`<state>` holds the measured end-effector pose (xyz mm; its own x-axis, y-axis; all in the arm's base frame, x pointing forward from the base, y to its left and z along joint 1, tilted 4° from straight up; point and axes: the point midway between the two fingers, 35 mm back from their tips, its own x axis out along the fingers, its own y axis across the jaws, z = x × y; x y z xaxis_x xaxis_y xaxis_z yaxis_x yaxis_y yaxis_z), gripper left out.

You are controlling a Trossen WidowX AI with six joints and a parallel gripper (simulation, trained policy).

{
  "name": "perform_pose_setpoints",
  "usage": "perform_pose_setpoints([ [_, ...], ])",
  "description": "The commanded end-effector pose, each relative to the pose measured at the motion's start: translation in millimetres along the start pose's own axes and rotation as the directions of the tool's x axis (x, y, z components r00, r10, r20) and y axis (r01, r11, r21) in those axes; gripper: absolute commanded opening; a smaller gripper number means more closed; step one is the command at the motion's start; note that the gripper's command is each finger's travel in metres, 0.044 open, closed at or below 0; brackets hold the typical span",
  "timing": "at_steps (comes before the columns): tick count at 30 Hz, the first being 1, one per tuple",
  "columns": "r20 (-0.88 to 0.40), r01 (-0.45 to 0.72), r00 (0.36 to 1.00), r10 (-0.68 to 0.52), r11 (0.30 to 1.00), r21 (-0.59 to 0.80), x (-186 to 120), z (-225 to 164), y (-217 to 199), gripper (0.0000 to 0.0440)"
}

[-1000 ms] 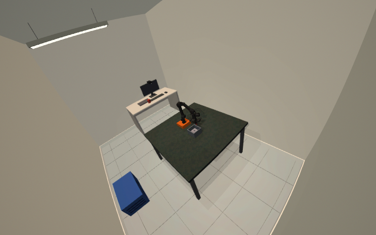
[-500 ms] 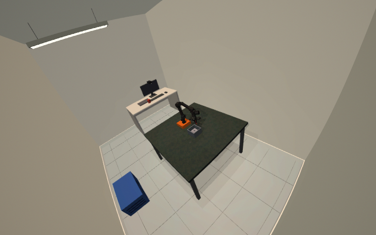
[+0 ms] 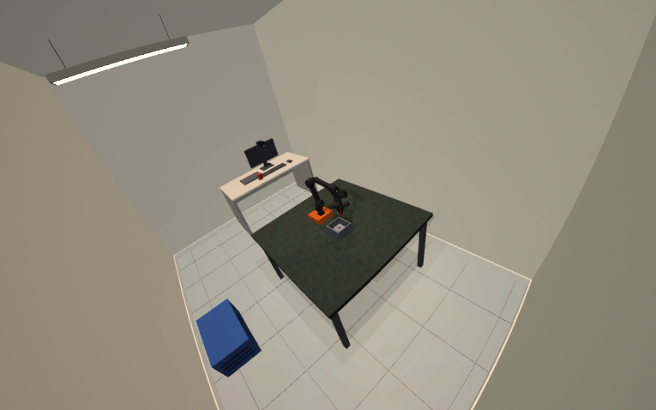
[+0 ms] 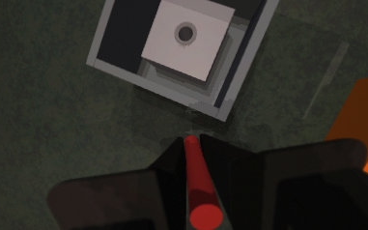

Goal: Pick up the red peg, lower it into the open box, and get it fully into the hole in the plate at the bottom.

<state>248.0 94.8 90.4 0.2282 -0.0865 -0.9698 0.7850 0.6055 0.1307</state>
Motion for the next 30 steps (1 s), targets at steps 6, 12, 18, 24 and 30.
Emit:
perform_pose_setpoints([
  [6, 0.024, 0.018, 1.0, -0.019, 0.999, 0.027, -0.9, 36.1, 2.2, 0.0],
  [12, 0.032, 0.023, 0.999, -0.025, 0.998, 0.059, 2.7, 61.0, 2.0, 0.0],
  [18, 0.03, 0.032, 0.999, -0.035, 0.995, 0.093, 10.5, 83.9, -0.2, 0.0],
  [24, 0.018, 0.042, 0.999, -0.045, 0.992, 0.121, 21.0, 102.0, -3.3, 0.0004],
  [30, -0.007, 0.057, 0.998, -0.057, 0.989, 0.14, 34.9, 112.5, -6.4, 0.001],
])
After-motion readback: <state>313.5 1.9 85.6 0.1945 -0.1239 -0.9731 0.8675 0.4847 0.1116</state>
